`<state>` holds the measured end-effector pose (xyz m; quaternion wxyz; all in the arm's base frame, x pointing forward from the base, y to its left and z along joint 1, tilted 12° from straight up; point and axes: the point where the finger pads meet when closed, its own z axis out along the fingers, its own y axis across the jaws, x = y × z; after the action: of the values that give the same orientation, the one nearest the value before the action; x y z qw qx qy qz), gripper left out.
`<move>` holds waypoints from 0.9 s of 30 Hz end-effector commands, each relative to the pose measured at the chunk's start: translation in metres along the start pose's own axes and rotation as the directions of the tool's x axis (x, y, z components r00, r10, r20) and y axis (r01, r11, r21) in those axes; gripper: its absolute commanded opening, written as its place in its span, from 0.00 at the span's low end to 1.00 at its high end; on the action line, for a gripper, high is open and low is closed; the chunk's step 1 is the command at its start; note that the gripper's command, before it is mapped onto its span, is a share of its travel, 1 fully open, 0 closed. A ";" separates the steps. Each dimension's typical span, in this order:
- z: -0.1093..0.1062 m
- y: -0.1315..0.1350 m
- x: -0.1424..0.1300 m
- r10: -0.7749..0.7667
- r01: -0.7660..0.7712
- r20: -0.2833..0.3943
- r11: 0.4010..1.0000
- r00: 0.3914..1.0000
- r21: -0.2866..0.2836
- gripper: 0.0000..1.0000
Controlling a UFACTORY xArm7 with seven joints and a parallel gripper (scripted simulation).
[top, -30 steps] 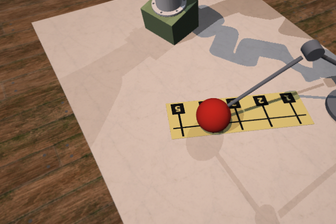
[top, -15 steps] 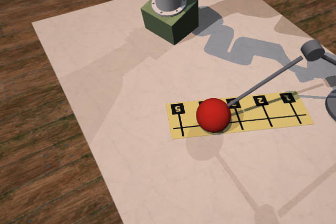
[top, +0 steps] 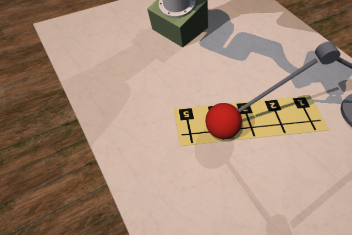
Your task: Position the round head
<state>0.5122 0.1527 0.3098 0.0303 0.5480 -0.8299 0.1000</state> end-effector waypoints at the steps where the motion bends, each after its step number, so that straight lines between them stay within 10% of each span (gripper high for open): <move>1: -0.003 -0.001 0.017 0.001 -0.001 0.007 1.000 1.000 0.006 1.00; 27: -0.003 -0.001 0.127 0.007 -0.007 -0.006 1.000 1.000 0.001 1.00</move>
<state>0.4670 0.0484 0.3298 0.0357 0.5440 -0.8322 0.1009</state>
